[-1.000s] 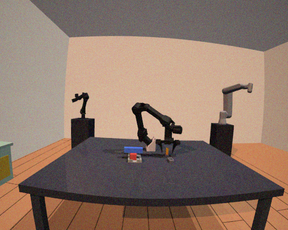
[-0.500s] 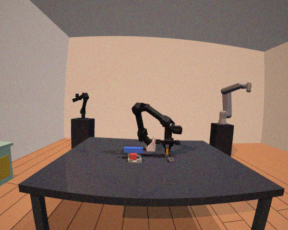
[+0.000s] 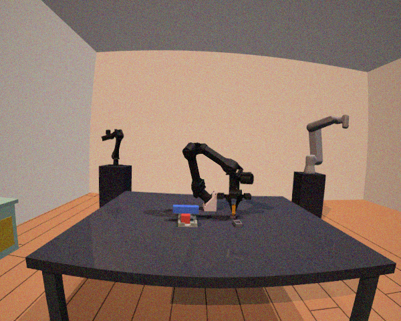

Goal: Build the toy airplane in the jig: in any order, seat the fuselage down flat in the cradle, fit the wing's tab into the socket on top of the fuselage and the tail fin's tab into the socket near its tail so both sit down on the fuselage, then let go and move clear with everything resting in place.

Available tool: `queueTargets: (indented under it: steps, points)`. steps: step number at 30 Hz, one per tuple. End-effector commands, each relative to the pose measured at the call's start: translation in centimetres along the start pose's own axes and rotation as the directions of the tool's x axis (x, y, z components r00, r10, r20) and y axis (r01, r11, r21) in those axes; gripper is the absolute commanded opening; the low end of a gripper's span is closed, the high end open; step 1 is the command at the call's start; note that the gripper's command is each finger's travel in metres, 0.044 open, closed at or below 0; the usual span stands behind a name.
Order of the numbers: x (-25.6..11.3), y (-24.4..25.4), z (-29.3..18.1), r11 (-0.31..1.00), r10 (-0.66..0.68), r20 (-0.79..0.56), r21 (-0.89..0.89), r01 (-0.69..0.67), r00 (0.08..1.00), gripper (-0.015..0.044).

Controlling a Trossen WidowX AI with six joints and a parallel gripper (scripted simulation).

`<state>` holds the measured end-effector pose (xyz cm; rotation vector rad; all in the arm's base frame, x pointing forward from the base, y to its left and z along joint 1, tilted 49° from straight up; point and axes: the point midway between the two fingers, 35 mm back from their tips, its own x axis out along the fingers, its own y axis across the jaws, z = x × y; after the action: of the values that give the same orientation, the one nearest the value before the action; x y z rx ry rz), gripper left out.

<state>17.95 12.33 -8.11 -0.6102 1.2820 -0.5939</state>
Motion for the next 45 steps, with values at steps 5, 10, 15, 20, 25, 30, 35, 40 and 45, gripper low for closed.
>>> queueTargets:
  steps: [5, 10, 15, 20, 25, 30, 35, 40, 45]
  points:
    - [-2.5, 0.7, 0.6, 1.0, 0.015, 0.01, 0.006, -0.015, 1.0, 0.0]
    - [-4.0, 0.8, 0.6, 1.0, 0.01, 0.002, 0.001, -0.01, 1.0, 0.0]
    - [-5.5, 0.8, 0.6, 1.0, 0.004, -0.006, -0.004, -0.004, 1.0, 0.0]
    - [-7.0, 0.8, 0.5, 1.0, -0.002, -0.014, -0.008, 0.002, 1.0, 0.0]
    - [-8.6, 0.6, 0.4, 1.0, -0.01, -0.021, -0.013, 0.01, 1.0, 0.0]
    - [-10.2, 0.4, 0.2, 1.0, -0.019, -0.028, -0.017, 0.019, 0.999, 0.0]
    - [-11.7, 0.1, -0.1, 0.999, -0.029, -0.035, -0.02, 0.028, 0.999, 0.0]
    - [-11.9, -0.1, 0.0, 0.999, -0.029, -0.036, -0.022, 0.028, 0.999, 0.0]
    - [-12.0, -1.5, 0.9, 0.999, -0.022, -0.036, -0.033, 0.021, 0.999, 0.0]
